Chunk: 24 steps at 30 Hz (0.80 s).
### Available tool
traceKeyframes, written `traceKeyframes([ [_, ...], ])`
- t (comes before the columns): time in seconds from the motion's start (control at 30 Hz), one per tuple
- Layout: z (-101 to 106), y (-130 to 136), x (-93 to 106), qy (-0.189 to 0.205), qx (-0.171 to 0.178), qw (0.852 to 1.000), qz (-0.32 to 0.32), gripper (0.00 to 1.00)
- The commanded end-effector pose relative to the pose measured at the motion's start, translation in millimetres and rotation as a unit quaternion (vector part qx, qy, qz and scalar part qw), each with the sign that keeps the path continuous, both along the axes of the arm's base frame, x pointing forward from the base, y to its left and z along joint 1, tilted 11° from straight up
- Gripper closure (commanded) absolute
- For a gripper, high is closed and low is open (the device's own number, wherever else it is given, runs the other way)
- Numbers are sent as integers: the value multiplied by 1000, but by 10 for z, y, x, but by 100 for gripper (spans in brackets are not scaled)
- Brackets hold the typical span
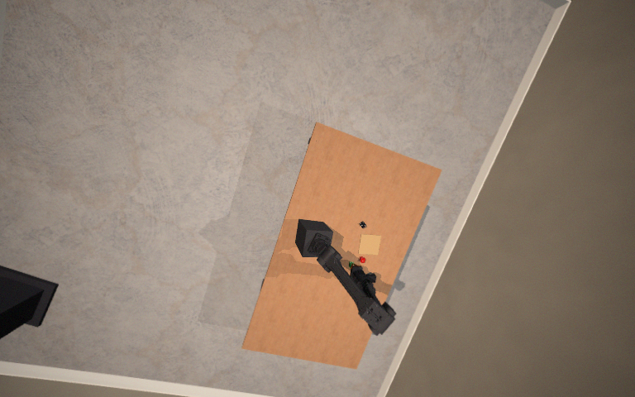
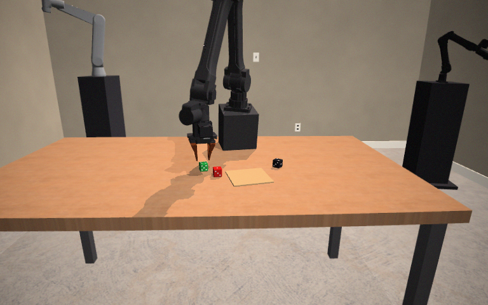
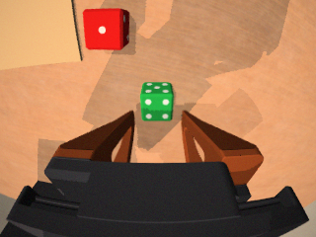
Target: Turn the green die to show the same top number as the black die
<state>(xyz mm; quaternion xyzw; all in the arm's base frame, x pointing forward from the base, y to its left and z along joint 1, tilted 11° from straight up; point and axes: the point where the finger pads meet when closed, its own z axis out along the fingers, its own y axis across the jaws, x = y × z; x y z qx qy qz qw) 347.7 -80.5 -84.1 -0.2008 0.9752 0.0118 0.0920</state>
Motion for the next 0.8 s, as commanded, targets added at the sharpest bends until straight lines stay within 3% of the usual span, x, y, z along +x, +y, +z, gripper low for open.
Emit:
traceKeyframes([
  [0.0,5,31,29,-4,0,1000,-1,56],
  [0.77,15,35,13,-5,-1,1000,-2,56],
])
